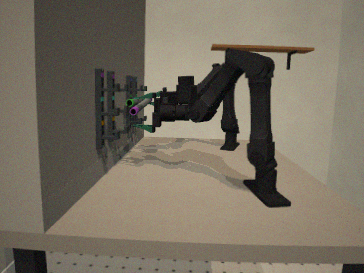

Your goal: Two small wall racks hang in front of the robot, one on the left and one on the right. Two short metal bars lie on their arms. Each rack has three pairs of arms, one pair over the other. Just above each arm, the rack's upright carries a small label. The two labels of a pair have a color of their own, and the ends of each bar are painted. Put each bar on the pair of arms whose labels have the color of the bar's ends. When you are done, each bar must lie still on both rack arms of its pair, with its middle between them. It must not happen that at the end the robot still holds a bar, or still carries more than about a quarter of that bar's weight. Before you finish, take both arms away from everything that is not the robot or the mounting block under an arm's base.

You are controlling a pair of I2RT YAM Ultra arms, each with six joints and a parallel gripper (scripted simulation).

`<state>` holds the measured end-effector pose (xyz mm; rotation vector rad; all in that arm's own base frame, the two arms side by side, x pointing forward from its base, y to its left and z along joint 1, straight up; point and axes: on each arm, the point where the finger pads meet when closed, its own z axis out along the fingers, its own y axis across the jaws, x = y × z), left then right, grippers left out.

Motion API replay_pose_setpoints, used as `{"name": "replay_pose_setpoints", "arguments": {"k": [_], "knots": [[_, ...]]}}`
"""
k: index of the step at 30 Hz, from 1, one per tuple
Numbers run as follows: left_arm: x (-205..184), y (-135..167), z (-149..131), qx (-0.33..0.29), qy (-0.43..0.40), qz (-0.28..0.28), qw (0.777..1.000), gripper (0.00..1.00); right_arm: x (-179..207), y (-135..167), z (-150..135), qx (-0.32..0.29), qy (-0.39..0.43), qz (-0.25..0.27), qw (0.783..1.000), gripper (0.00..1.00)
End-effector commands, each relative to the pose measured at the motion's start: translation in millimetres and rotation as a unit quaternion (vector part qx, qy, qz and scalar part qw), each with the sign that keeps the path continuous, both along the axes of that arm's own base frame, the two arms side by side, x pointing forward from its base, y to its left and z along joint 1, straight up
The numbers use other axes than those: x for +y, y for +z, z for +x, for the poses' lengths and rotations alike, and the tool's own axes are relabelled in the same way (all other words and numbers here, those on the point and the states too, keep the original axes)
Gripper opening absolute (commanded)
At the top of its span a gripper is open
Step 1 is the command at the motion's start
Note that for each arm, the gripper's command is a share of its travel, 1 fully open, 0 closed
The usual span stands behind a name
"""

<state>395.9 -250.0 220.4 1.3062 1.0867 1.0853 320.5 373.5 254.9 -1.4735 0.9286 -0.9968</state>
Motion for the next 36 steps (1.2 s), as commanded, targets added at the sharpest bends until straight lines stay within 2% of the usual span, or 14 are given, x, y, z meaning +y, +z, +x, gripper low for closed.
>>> {"name": "replay_pose_setpoints", "arguments": {"k": [1,18,33,36], "knots": [[-2.1,9.8,6.5,-0.007,0.000,-0.008,1.000,1.00,-3.0,26.2,1.0,-0.019,-0.002,0.059,0.998,0.00],[-1.3,8.8,6.3,-0.007,0.000,-0.008,1.000,1.00,-3.7,23.0,-0.3,-0.019,-0.002,0.059,0.998,0.00],[0.0,7.7,6.1,-0.007,0.000,-0.008,1.000,0.00,-2.6,24.6,-0.8,-0.019,-0.002,0.059,0.998,0.00],[0.0,8.1,6.1,-0.007,0.000,-0.010,1.000,0.00,-2.5,22.3,-0.9,-0.019,-0.002,0.060,0.998,0.02]]}}
